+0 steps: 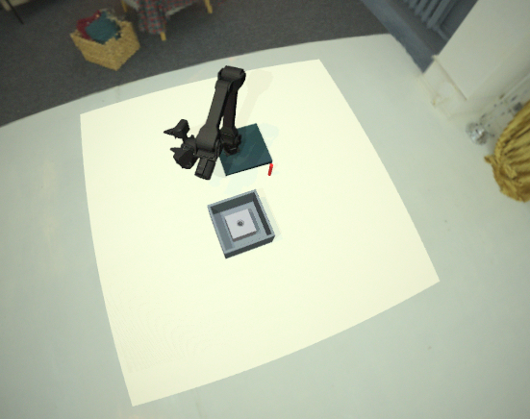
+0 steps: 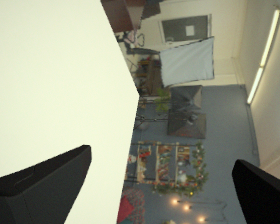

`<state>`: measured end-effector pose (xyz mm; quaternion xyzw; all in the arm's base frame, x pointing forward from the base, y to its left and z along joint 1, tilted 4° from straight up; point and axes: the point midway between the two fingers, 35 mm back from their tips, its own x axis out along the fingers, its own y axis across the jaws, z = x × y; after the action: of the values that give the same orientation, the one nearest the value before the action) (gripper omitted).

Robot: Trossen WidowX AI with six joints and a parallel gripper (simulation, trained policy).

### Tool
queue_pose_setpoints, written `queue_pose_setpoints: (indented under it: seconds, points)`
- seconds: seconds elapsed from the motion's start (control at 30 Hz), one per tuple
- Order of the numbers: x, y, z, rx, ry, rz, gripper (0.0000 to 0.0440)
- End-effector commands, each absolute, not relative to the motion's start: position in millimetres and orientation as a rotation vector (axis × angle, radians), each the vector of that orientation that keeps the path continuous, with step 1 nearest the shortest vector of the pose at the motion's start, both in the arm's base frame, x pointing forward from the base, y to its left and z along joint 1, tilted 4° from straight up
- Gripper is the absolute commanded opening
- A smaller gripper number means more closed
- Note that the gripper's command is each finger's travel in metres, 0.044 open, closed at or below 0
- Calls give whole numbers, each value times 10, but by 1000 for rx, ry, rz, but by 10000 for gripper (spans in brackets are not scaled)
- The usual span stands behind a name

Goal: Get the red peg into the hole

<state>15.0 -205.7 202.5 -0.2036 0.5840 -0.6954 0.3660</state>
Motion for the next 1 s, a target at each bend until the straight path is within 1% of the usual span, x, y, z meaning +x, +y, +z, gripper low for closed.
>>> queue_pose_setpoints:
  seconds: [0.0,0.07,0.5,0.73,0.97]
  points:
    - [188,-2058,2023,-513,1492,-1771,420]
    - [296,-2048,2010,-491,1460,-1728,439]
    - [1139,-1726,1887,-256,1209,-1431,440]
    - [1563,-1333,1800,-106,1140,-1244,440]
    - [1885,-768,1696,58,1127,-1056,440]
